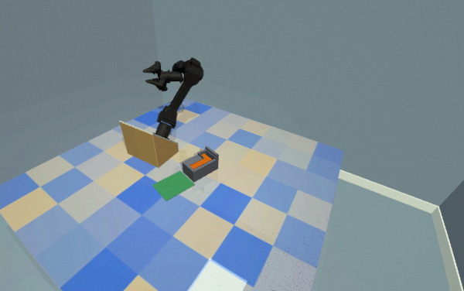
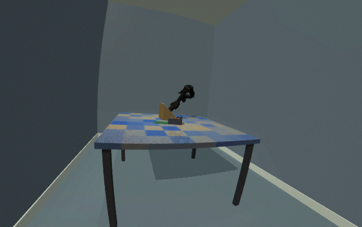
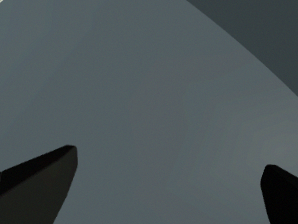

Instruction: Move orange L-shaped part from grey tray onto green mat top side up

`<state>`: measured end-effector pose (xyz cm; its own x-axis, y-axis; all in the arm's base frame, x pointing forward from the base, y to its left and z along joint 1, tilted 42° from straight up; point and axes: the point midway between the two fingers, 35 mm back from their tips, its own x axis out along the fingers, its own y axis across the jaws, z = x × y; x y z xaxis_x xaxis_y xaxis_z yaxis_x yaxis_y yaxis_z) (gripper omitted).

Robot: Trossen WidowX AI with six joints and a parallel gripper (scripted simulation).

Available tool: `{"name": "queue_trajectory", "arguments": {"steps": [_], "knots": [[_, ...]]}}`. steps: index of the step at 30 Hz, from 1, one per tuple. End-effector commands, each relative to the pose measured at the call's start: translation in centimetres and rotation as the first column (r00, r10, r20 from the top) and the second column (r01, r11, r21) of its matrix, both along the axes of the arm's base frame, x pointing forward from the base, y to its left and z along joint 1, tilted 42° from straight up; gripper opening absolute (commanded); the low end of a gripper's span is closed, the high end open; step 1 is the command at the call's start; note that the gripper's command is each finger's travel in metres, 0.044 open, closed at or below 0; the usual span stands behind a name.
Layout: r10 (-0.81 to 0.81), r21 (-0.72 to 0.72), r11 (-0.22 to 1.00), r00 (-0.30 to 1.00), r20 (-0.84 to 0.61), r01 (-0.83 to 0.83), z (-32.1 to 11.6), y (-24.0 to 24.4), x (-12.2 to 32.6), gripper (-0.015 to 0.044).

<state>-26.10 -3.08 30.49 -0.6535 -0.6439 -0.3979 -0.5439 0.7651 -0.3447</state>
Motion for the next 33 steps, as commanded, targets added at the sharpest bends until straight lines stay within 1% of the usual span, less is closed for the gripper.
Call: {"name": "queue_trajectory", "arguments": {"steps": [1,5,8,9,12,13,16,21,27,33], "knots": [[-0.005,0.005,1.0,1.0,-0.002,0.005,-0.1,0.2,-0.1,0.0374],[-0.065,0.065,0.996,0.997,-0.032,0.067,-0.6,2.5,-0.2,0.0269],[-0.127,0.158,0.977,0.988,-0.091,0.141,-1.0,5.5,-0.3,0.019],[-0.155,0.183,0.968,0.983,-0.101,0.172,-1.3,6.8,-0.2,0.018],[-0.241,0.271,0.925,0.962,-0.128,0.268,-2.5,10.9,0.4,0.018],[-0.267,0.304,0.902,0.95,-0.161,0.305,-2.4,12.1,0.8,0.018],[-0.314,0.373,0.854,0.931,-0.186,0.363,-3.0,14.9,1.8,0.018],[-0.42,0.491,0.74,0.886,-0.195,0.459,-4.8,20.8,5.2,0.018],[-0.525,0.643,0.58,0.833,-0.174,0.5,-7.2,26.9,11.7,0.018],[-0.61,0.75,0.45,0.78,-0.139,0.485,-9.7,30.4,19.6,0.018]]}}
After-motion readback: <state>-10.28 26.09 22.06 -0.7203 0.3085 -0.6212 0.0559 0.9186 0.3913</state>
